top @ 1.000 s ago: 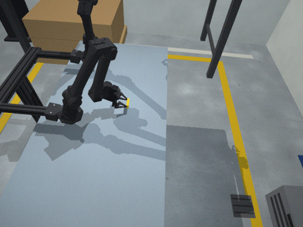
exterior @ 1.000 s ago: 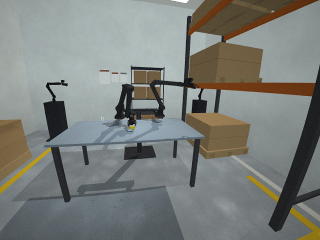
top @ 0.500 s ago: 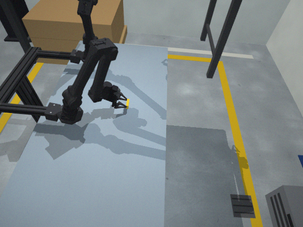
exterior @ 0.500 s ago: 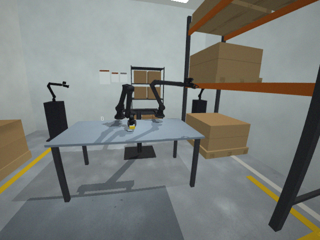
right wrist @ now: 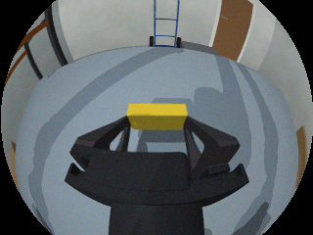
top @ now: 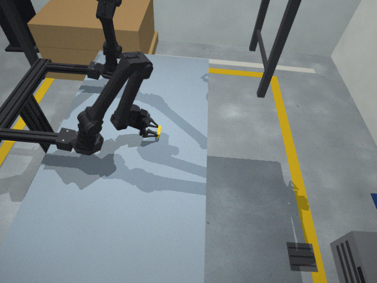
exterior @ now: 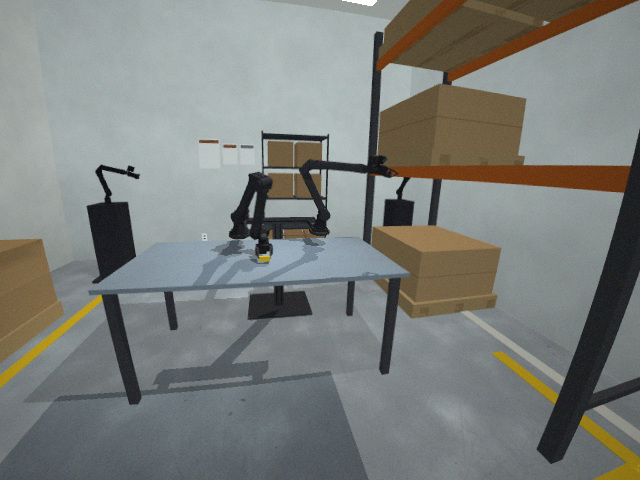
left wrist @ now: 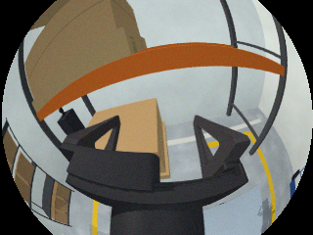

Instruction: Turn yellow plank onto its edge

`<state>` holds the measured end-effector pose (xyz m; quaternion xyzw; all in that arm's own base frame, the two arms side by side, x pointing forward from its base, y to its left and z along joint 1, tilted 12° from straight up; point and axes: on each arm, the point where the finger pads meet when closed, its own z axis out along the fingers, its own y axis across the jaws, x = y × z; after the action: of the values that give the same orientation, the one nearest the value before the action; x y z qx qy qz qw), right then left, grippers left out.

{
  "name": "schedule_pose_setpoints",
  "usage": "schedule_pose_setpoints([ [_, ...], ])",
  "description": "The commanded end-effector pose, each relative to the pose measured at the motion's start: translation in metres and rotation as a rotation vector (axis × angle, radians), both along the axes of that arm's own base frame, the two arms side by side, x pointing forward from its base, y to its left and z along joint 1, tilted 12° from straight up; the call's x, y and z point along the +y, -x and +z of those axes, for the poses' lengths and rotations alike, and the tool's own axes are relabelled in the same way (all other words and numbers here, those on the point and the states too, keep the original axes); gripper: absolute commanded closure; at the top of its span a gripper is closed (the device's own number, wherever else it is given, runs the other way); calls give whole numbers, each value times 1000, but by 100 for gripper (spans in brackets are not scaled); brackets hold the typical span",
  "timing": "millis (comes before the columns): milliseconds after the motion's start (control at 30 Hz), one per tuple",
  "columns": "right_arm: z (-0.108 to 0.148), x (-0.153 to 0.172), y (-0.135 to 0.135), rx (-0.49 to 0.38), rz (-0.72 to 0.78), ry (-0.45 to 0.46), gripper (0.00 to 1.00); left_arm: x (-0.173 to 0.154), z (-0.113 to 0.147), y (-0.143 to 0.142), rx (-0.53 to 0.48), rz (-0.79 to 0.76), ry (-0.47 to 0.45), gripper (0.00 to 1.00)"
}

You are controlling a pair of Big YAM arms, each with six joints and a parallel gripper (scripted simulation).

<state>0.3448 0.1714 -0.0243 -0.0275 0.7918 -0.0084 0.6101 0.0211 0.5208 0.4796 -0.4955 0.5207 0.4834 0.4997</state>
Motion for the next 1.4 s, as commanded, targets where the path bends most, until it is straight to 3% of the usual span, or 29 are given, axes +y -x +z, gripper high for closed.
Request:
schedule_pose_setpoints([
  [0, 4, 3, -2, -23, 8, -6, 34, 9, 41, 8, -11, 17, -72, 0],
  [267, -11, 1, -5, -8, -9, -24, 34, 9, 41, 8, -11, 17, -72, 0],
  [867, -10, -1, -5, -9, -13, -27, 34, 9, 41, 8, -11, 17, -72, 0],
  [900, -10, -1, -5, -9, -13, -27, 0, 9, 41, 8, -11, 17, -72, 0],
  [1367, -10, -1, -5, -9, -12, -26, 0, 9, 41, 8, -11, 17, -72, 0],
])
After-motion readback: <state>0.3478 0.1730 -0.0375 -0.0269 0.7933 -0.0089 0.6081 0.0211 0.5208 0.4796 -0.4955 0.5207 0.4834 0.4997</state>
